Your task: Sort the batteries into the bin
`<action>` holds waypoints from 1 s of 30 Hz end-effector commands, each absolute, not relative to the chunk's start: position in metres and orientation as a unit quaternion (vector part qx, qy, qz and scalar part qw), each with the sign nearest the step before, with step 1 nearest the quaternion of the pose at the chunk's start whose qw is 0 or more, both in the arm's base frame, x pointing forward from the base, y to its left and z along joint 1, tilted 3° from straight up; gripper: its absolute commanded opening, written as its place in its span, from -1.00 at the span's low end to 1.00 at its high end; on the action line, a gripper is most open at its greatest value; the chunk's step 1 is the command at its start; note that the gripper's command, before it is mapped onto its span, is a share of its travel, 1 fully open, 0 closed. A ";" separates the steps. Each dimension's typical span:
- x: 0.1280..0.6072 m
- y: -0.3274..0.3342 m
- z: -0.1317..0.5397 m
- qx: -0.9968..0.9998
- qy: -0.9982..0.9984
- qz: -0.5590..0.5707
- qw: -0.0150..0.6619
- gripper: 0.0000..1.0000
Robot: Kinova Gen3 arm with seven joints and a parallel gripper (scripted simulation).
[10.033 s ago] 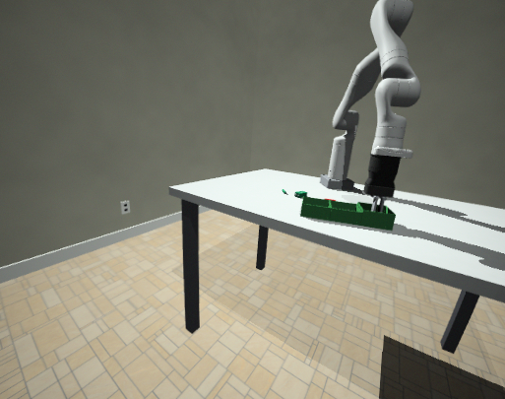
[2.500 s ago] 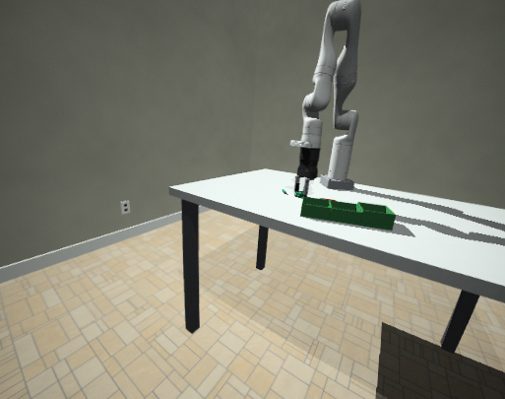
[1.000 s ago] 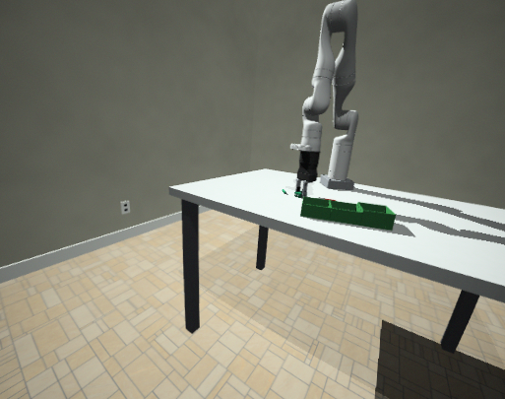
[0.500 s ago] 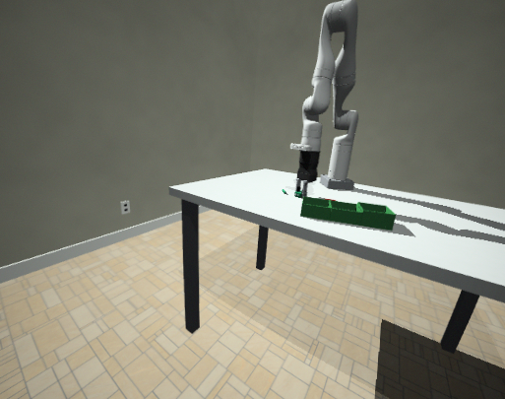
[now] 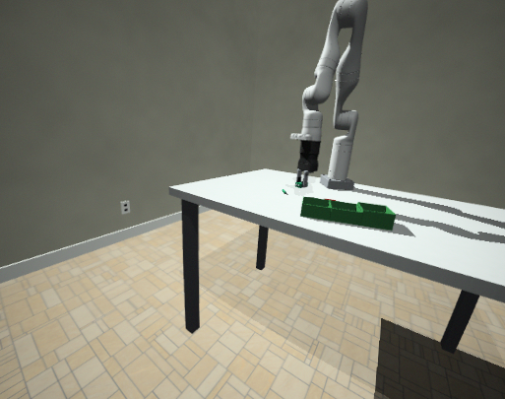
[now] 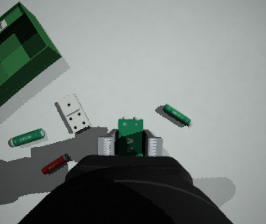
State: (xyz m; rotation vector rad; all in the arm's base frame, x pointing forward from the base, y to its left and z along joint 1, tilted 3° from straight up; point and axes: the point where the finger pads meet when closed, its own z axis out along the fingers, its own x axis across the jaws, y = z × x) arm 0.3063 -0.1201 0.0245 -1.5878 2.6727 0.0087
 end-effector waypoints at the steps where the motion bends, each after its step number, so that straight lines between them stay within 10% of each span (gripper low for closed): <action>1: 0.313 -0.117 0.037 -0.516 0.856 -0.003 0.022 0.01; 30: 0.312 -0.118 0.053 -0.516 0.856 -0.003 0.022 0.01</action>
